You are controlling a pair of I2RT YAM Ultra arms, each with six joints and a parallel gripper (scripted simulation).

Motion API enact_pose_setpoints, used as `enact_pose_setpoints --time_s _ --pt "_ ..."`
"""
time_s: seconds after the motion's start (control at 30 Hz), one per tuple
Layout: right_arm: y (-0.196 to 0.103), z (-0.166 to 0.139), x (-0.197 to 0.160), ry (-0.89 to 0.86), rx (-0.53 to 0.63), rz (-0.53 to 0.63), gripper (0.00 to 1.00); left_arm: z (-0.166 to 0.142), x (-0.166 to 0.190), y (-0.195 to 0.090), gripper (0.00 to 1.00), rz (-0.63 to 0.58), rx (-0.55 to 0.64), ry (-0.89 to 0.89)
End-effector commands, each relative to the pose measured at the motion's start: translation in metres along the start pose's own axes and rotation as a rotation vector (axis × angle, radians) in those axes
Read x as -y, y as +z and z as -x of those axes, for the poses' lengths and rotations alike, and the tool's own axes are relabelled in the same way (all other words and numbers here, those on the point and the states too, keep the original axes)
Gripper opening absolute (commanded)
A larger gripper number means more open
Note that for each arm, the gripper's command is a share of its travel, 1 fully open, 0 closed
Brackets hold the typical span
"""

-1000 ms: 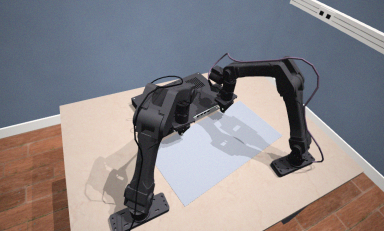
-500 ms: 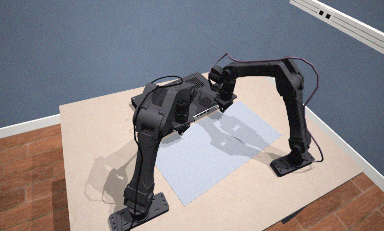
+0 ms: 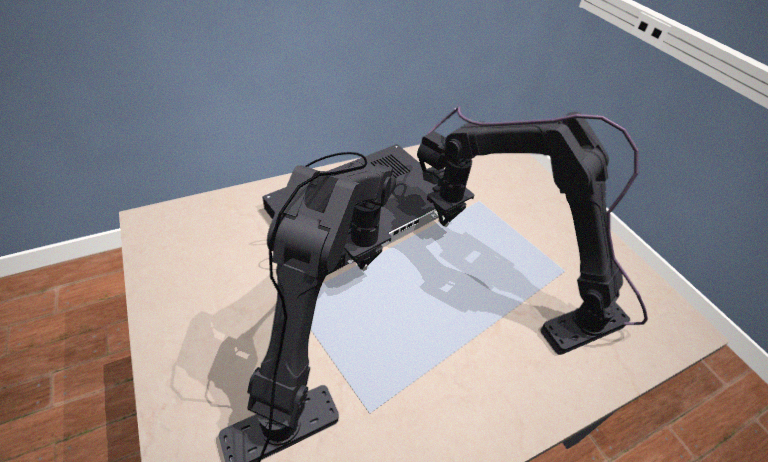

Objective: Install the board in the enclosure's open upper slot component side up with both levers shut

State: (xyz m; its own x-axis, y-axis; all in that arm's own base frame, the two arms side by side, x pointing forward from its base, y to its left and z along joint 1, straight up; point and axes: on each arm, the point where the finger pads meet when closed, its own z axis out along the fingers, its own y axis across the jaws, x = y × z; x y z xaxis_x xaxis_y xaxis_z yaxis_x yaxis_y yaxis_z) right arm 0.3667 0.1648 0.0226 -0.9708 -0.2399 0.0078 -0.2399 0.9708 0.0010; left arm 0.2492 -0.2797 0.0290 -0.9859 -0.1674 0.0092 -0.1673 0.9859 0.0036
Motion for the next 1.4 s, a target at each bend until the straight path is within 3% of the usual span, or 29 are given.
enact_pose_setpoints --time_s 0.0,0.17,0.27,0.3,0.93,0.97,1.0,1.03,1.13,1.27,1.37 --pt "-0.012 0.010 -0.002 0.034 0.040 -0.001 0.04 0.008 0.005 -0.008 0.03 -0.005 0.029 -0.031" --pt "-0.012 0.010 -0.002 0.034 0.037 -0.001 0.04 0.008 0.005 -0.008 0.03 -0.005 0.029 -0.031" --pt "-0.012 0.012 -0.002 0.034 0.044 0.000 0.38 0.008 0.006 -0.008 0.37 -0.007 0.031 -0.031" --pt "-0.012 0.012 -0.002 0.034 0.044 0.000 0.41 0.008 0.006 -0.008 0.42 -0.007 0.031 -0.031" --pt "-0.049 0.013 0.001 0.036 0.086 -0.001 0.41 0.011 0.003 -0.047 0.42 -0.055 0.070 -0.029" --pt "-0.049 0.013 0.001 0.036 0.086 -0.001 0.41 0.010 0.004 -0.044 0.53 -0.047 0.065 -0.033" --pt "-0.050 0.013 0.002 0.037 0.086 -0.001 0.53 0.011 0.005 -0.046 0.64 -0.047 0.065 -0.034" --pt "-0.052 0.013 0.004 0.039 0.086 -0.001 0.64 0.011 0.005 -0.050 0.64 -0.047 0.065 -0.034" --pt "-0.055 0.012 0.005 0.039 0.086 -0.001 0.64 0.011 0.006 -0.058 0.64 -0.055 0.070 -0.035" --pt "-0.082 0.010 0.006 0.039 0.086 -0.001 0.64 0.008 0.006 -0.085 0.64 -0.055 0.070 -0.031" --pt "-0.079 0.006 0.002 0.037 0.057 -0.007 0.64 0.003 0.004 -0.076 0.64 -0.026 0.052 -0.027"
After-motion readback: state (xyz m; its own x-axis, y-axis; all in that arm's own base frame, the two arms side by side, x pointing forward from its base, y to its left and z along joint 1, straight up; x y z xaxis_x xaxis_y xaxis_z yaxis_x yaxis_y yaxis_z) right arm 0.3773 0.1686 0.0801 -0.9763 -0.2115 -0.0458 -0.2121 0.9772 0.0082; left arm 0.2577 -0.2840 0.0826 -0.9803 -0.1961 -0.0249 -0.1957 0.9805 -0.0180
